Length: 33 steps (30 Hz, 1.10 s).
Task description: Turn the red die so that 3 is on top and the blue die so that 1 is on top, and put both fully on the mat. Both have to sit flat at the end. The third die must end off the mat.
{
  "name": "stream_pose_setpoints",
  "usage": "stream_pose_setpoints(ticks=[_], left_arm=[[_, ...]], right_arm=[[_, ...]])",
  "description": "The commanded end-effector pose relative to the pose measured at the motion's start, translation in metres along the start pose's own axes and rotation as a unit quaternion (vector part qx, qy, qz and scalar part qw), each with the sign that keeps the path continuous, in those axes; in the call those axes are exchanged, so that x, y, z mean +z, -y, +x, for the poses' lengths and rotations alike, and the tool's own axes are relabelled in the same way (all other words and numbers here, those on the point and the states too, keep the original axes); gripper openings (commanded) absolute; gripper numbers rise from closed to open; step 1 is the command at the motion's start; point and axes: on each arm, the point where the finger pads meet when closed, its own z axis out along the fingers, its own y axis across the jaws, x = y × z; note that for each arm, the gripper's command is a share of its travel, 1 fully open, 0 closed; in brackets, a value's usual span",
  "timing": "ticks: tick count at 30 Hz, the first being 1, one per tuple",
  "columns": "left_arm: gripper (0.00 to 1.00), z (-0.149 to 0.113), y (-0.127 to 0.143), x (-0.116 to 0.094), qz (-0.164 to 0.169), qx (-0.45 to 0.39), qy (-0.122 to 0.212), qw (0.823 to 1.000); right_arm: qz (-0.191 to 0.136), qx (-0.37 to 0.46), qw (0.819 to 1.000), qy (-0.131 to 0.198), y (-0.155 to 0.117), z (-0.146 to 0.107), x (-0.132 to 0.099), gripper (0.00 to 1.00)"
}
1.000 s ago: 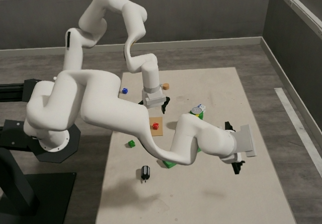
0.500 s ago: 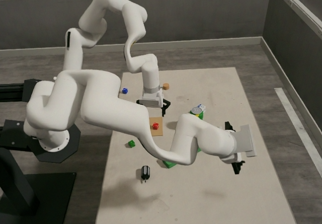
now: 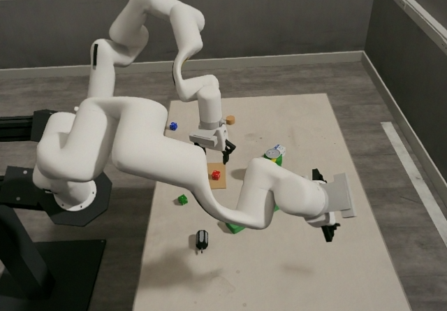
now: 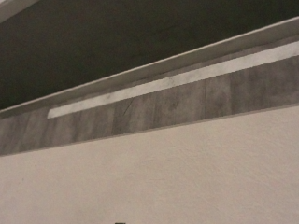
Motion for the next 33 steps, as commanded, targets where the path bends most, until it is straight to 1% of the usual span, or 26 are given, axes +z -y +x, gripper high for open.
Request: stream_pose_setpoints(ticks=[1,25,33], left_arm=[[0.43,0.0001,0.0013,-0.0014,0.001,0.002,-0.001,1.000],[0.43,0.0001,0.0013,0.0000,0.001,0.002,-0.001,1.000],[0.43,0.0001,0.0012,0.0063,0.001,0.002,0.000,1.000]], right_arm=[[0.000,-0.001,1.000,-0.003,0.0007,0.0022,-0.0023,1.00],[0.000,-0.001,1.000,-0.003,0.0007,0.0022,-0.0023,1.00],[0.000,-0.001,1.000,-0.003,0.0007,0.0022,-0.0023,1.00]])
